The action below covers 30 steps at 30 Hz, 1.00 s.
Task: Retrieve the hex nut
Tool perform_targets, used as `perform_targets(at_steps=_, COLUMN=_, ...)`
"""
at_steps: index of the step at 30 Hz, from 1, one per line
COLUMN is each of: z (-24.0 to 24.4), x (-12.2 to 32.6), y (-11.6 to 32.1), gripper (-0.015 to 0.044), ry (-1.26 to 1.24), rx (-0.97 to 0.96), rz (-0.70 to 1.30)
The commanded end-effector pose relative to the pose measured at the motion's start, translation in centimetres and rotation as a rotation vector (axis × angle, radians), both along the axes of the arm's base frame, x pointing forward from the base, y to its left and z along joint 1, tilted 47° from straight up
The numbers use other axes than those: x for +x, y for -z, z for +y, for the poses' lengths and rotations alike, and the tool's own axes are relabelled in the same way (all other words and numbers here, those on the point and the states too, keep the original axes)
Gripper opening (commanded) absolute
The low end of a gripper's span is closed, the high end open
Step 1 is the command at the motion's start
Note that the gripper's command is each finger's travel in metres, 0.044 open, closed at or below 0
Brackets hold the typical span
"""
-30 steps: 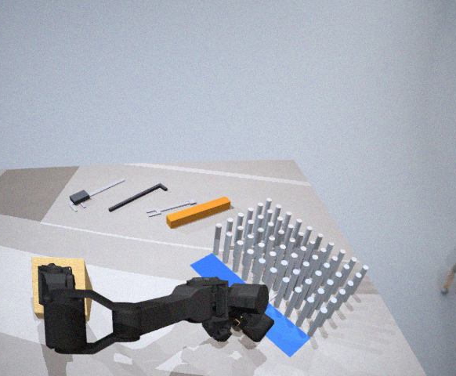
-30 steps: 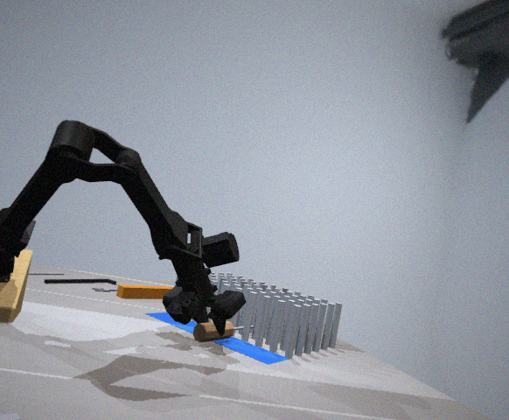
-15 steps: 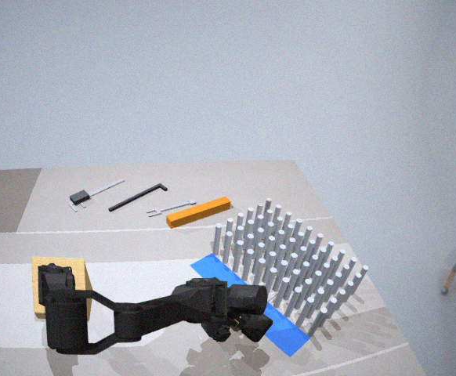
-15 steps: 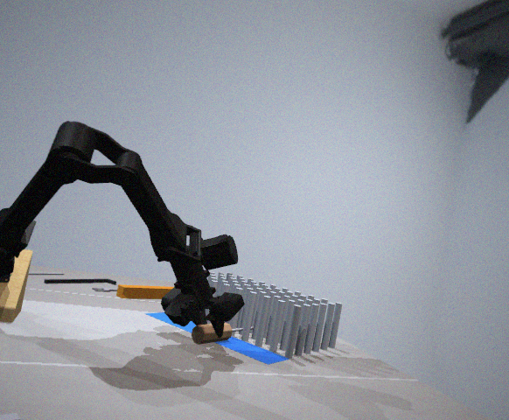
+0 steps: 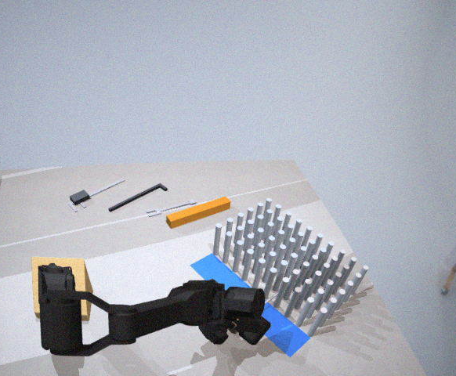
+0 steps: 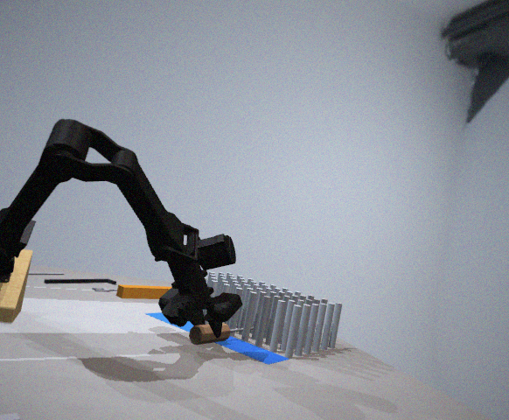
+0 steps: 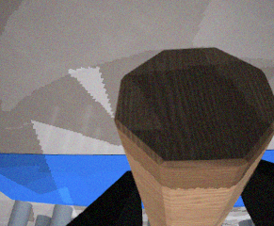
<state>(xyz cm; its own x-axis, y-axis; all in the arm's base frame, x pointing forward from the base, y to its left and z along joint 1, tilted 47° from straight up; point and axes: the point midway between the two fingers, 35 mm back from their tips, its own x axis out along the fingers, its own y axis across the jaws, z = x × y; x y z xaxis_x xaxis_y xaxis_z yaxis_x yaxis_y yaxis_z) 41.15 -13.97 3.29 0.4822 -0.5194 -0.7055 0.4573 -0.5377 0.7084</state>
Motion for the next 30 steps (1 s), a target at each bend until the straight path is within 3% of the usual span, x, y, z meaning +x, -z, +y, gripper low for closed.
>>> perform_targets(at_steps=1, z=0.0, x=-0.5, y=-0.1, gripper=0.0000, ry=-0.004, rx=0.001, rz=0.004)
perform_targets(at_steps=30, z=-0.5, x=-2.2, y=-0.8, gripper=0.0000, ry=-0.004, rx=0.001, rz=0.005)
